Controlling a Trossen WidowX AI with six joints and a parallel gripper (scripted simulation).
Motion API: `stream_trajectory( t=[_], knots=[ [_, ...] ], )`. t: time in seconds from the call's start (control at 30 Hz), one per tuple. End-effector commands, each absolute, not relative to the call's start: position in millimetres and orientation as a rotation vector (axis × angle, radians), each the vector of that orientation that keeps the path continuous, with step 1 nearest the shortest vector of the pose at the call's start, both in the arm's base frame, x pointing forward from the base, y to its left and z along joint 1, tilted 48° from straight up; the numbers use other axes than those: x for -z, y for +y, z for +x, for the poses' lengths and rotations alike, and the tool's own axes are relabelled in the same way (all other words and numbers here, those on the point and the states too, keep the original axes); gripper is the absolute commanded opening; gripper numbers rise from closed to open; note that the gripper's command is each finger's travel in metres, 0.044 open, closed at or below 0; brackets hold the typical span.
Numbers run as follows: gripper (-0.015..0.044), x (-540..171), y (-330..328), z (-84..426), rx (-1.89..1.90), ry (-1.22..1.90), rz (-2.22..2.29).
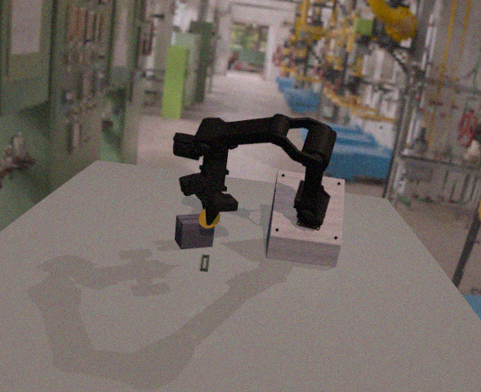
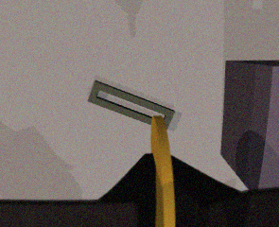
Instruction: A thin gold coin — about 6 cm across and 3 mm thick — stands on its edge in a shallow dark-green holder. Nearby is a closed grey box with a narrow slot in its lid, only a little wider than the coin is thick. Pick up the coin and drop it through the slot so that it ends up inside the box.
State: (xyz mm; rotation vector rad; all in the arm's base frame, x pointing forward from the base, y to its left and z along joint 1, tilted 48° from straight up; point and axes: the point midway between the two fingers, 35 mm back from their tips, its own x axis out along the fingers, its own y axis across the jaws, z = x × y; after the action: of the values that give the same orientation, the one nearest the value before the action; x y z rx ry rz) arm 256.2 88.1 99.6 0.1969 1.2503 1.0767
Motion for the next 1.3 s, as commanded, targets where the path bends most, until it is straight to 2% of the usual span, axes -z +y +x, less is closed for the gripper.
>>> stream_trajectory(
  t=[0.0,1.27],
  knots=[
    [0.0000,-95.5,83.9,262.4,-1.075,1.249,0.191],
    [0.0000,-32.1,31.8,309.9,-1.074,1.248,0.188]
  ],
)
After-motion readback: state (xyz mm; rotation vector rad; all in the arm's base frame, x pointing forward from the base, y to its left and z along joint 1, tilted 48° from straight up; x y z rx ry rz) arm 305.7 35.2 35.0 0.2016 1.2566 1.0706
